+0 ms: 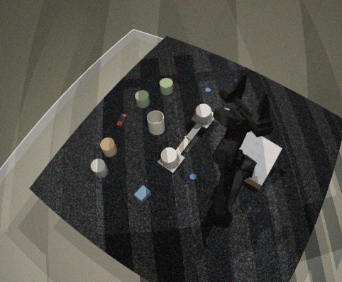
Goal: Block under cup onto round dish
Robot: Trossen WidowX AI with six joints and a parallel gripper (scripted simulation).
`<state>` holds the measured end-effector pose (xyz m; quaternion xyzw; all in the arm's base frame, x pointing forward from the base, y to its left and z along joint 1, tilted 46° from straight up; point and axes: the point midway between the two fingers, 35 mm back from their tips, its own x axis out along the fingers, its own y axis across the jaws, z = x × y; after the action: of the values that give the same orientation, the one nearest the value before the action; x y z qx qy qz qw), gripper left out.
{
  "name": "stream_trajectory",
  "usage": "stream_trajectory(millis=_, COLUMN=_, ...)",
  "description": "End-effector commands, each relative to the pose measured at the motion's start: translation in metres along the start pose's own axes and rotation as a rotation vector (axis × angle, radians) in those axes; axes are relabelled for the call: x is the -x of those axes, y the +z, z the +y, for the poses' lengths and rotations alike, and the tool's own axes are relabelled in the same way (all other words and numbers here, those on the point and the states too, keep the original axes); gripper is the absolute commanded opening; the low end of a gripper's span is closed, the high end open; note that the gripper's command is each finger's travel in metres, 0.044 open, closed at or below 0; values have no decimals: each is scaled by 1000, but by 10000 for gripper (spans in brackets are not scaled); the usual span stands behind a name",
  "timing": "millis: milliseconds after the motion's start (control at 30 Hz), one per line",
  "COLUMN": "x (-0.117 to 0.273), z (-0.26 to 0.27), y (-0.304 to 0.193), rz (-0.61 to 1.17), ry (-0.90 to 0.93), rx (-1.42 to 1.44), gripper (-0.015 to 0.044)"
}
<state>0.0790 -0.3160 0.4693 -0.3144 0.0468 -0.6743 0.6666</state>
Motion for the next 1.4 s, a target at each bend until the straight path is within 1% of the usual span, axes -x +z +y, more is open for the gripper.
stream_trajectory(millis=0, x=-2, z=33, y=-20, rz=50, ry=139, rx=42, gripper=440)
stream_trajectory(millis=300, x=8, z=97, y=-60, rz=151, ry=423, rx=99, gripper=440)
stream_trajectory(millis=600, x=35, z=153, y=-99, rz=253, ry=711, rx=121, gripper=440)
stream_trajectory(millis=1000, x=96, z=212, y=-141, rz=394, ry=1095, rx=91, gripper=440)
stream_trajectory(millis=1367, x=164, z=245, y=-164, rz=534, ry=1432, rx=-3, gripper=440)
